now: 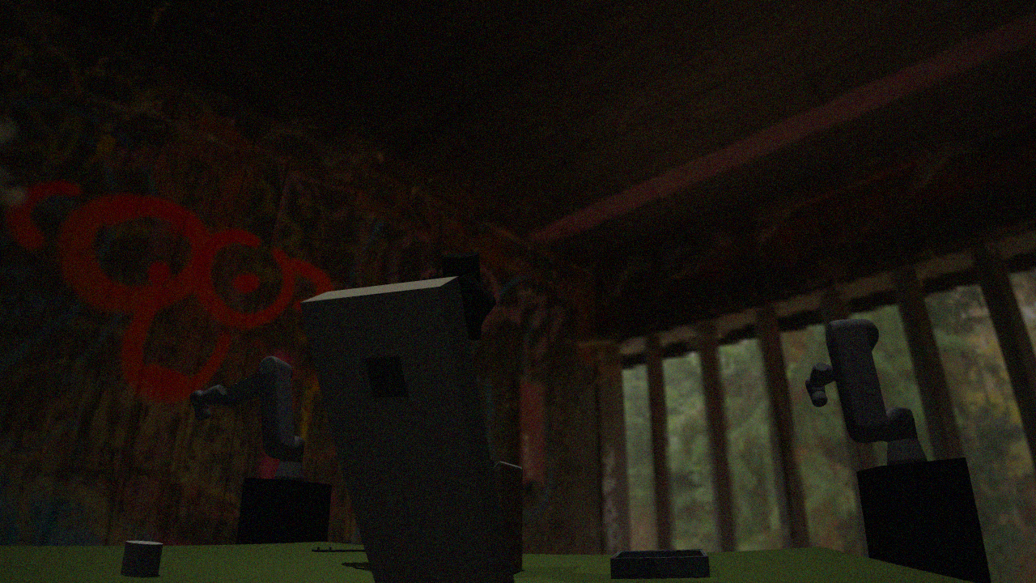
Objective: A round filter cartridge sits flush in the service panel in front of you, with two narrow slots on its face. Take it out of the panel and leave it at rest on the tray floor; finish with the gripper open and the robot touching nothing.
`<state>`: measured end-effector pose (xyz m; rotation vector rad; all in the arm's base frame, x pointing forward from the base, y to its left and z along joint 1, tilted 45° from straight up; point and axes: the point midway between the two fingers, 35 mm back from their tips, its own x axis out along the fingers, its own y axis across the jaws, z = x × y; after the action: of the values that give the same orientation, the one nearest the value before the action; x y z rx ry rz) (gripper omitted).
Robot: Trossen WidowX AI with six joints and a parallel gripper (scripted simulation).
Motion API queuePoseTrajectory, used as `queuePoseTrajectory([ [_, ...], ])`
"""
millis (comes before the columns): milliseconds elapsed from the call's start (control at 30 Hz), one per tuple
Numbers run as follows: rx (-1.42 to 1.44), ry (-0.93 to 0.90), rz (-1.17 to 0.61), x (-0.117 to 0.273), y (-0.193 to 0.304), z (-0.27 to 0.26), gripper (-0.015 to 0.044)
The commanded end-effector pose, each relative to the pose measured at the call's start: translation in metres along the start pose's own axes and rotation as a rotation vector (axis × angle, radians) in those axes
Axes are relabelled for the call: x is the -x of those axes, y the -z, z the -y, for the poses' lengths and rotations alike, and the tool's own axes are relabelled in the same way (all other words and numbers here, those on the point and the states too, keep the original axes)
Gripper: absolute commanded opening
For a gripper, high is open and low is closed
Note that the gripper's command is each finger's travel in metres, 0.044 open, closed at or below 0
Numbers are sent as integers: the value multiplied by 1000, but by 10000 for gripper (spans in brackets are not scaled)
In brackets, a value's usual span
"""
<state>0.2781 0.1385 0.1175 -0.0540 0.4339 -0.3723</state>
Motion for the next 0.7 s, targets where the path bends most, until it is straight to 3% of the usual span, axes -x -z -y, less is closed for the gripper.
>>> queuePoseTrajectory([
  [0, 1, -11, -4, 16, -1, 0, 0],
  [667, 2, -8, 0, 19, 26, 27, 0],
])
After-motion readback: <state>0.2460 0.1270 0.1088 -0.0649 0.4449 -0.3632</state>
